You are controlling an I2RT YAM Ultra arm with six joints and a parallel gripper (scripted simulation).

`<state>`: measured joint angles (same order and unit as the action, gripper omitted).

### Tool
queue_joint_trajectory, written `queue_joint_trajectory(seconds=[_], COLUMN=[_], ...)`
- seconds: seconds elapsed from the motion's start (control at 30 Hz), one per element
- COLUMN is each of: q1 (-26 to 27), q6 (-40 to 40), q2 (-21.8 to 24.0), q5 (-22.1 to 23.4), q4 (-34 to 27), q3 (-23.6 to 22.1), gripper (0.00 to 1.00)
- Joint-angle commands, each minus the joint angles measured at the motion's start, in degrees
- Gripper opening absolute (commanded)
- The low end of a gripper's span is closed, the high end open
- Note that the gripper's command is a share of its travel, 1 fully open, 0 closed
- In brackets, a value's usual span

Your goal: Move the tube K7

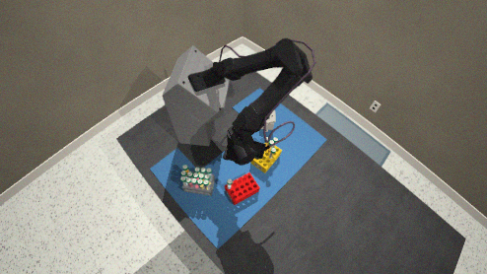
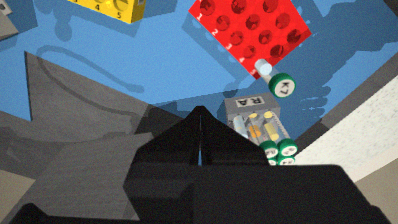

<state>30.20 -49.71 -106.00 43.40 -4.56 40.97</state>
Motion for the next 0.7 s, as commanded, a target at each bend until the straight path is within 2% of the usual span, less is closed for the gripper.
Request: queue_joint_trajectory(seconds=[0.0,0.07,0.3,0.67], q1=[0.9,0.9,1.0,-6.9], q6=[-9.8,-13.4,-14.4,-5.6], q2=[1.7,1.7,1.5,9.5], q5=[-0.1,-0.1,0.3,-2.9], q4=[0.7,0.7,0.1,1.0], q3=[-1.8,-1.8,-1.5,-4.2], gripper=[0.00,0.00,0.00,0.00])
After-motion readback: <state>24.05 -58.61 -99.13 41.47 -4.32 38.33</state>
